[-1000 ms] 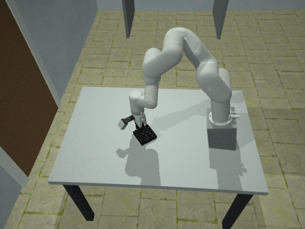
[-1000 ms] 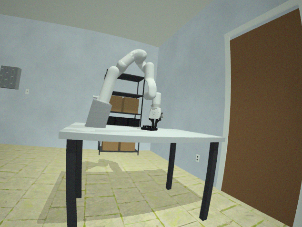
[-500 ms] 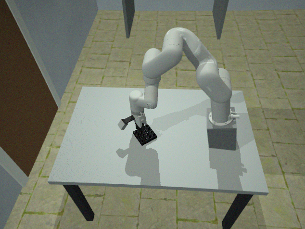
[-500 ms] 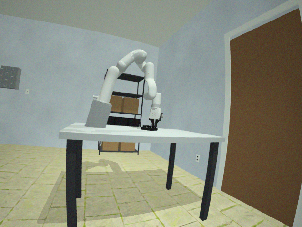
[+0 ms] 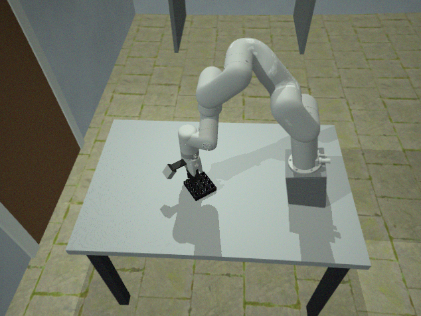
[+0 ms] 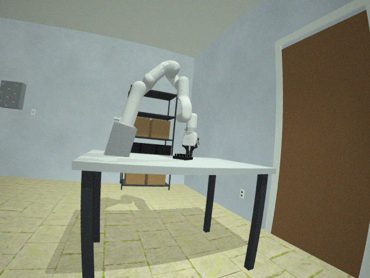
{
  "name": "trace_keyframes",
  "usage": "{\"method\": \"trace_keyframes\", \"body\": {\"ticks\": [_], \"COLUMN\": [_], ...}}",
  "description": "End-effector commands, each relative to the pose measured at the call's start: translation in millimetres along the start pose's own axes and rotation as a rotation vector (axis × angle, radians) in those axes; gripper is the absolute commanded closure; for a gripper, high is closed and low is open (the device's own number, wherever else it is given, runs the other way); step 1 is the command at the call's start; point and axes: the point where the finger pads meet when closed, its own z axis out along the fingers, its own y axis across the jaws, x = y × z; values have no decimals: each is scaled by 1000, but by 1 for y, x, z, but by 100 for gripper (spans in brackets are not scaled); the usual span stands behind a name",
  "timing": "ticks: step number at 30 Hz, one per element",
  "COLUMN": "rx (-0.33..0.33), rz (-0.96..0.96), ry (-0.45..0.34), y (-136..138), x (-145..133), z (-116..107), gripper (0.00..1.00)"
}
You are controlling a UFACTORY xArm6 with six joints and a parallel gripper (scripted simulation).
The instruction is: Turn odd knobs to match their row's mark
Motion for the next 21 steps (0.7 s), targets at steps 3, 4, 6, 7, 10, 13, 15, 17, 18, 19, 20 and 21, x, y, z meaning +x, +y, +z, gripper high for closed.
{"method": "trace_keyframes", "body": {"ticks": [3,4,6,7,10,13,15,17,18,19,20,21], "rx": [-2,-2,-2,-2,-2,-2,-2,-2,-2,-2,-2,-2], "rz": [0,0,0,0,0,0,0,0,0,0,0,0], "ry": [2,2,2,2,2,2,2,2,2,2,2,2], "y": [1,1,1,1,1,1,1,1,1,1,1,1], "x": [1,1,1,1,1,1,1,1,1,1,1,1], "z": [-1,-1,-1,-1,-1,-1,-1,-1,-1,-1,-1,-1], "gripper": [81,81,81,81,92,92,92,92,92,92,92,92]}}
